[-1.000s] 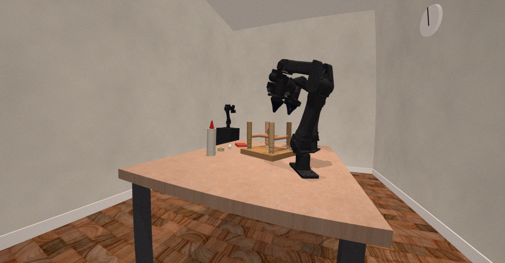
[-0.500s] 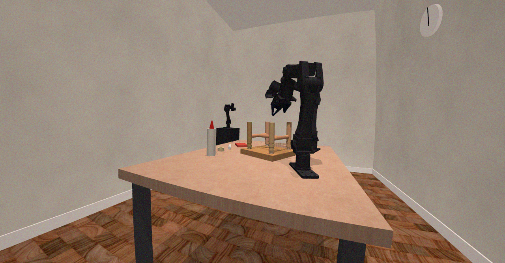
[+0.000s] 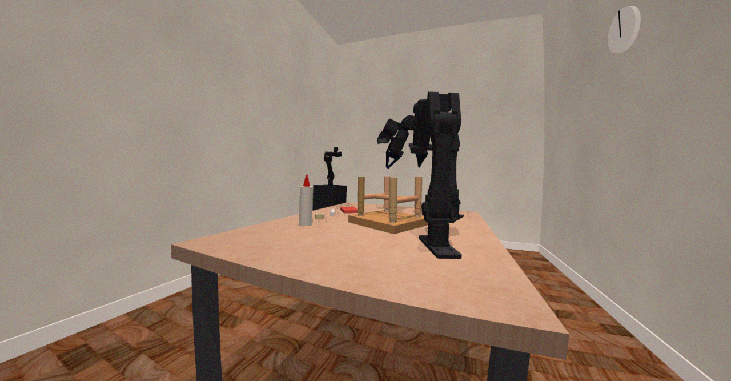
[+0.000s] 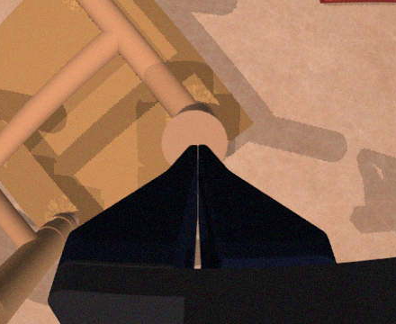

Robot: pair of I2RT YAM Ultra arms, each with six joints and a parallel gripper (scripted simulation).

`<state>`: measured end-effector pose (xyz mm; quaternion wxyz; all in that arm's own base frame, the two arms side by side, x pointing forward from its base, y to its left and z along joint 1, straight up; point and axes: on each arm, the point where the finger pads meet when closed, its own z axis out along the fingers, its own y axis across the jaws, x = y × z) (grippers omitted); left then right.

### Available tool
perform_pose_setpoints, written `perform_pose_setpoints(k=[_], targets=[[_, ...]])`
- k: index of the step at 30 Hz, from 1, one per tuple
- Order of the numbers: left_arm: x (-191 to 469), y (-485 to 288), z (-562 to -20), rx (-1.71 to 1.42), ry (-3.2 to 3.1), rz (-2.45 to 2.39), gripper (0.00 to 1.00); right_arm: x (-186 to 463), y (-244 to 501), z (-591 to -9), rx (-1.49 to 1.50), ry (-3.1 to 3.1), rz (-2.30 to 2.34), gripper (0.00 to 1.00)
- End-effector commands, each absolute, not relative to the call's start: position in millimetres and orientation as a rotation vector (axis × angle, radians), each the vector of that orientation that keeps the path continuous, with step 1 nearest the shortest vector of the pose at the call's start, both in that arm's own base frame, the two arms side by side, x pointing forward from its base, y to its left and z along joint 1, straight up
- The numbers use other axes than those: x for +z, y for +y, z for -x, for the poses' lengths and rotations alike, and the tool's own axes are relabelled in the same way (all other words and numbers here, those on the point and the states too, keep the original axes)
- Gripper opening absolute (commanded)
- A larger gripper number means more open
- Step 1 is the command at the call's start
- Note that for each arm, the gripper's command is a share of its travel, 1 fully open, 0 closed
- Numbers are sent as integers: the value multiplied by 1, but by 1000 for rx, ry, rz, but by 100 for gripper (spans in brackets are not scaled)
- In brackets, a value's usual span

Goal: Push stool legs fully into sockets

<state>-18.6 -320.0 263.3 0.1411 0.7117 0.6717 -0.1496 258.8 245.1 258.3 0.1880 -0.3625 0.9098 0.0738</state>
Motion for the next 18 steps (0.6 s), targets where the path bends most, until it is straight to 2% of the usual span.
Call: perform_pose_setpoints(k=[1, 4, 11, 18], targets=[[259, -315, 14, -419, 1957, -2053, 0, 283, 256, -262, 251, 2473, 1006, 0], [271, -318, 18, -465, 1917, -2041, 0, 278, 251, -265, 244, 2492, 991, 0], [253, -319, 16, -405, 1956, -2070, 0, 275, 251, -261, 245, 2510, 1012, 0], [271, -319, 16, -457, 1925, -2033, 0, 262, 248, -257, 222, 2549, 1030, 0]])
